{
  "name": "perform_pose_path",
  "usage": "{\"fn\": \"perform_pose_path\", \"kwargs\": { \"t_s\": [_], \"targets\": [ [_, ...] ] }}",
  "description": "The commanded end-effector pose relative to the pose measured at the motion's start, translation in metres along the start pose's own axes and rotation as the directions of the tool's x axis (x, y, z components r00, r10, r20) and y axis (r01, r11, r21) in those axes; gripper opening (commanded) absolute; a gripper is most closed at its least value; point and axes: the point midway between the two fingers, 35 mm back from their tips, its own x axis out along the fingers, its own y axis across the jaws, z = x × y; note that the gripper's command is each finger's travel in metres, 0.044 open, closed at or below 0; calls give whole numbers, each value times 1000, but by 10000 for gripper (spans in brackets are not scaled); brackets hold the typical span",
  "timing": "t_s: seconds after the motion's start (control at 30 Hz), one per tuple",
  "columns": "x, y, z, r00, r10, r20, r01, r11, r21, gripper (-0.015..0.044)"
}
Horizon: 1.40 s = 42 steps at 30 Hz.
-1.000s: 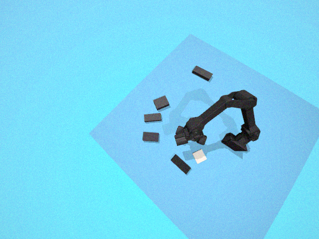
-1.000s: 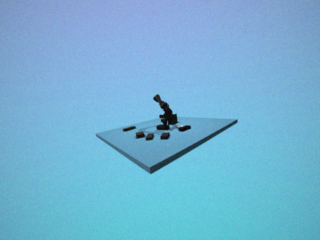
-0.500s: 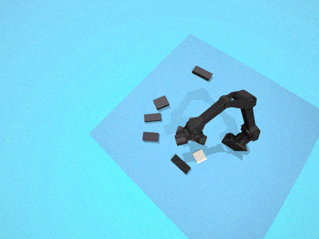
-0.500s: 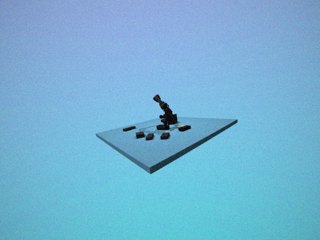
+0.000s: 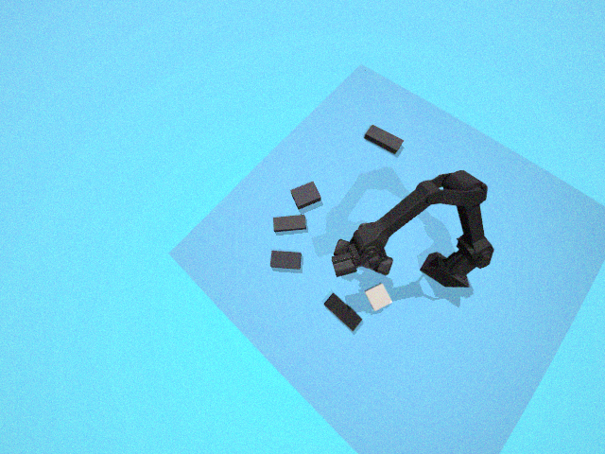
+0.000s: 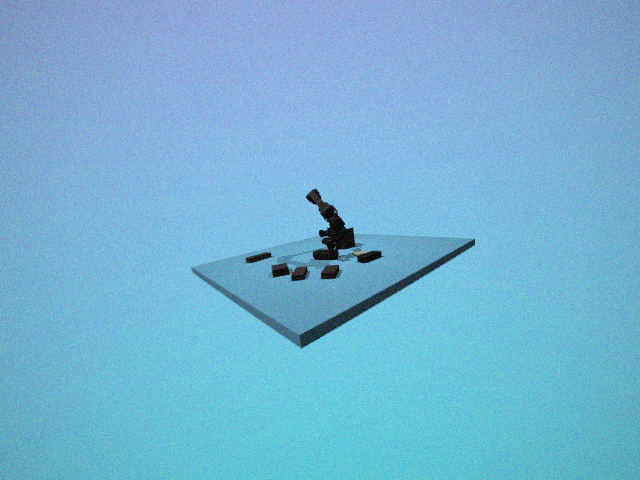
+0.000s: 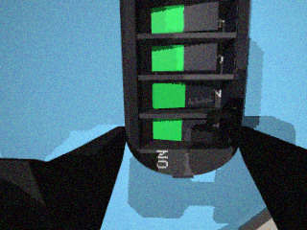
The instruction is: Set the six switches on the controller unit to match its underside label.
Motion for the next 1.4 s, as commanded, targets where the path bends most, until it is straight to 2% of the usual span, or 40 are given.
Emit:
{"fn": "perform_pose_path", "kwargs": {
  "t_s": [0.0,1.37],
  "targets": [
    [-2,0,2,1000,1,1,-1,1000,-3,336],
    [-28,0,23,997,0,-75,-1,1000,-4,336]
  ]
}}
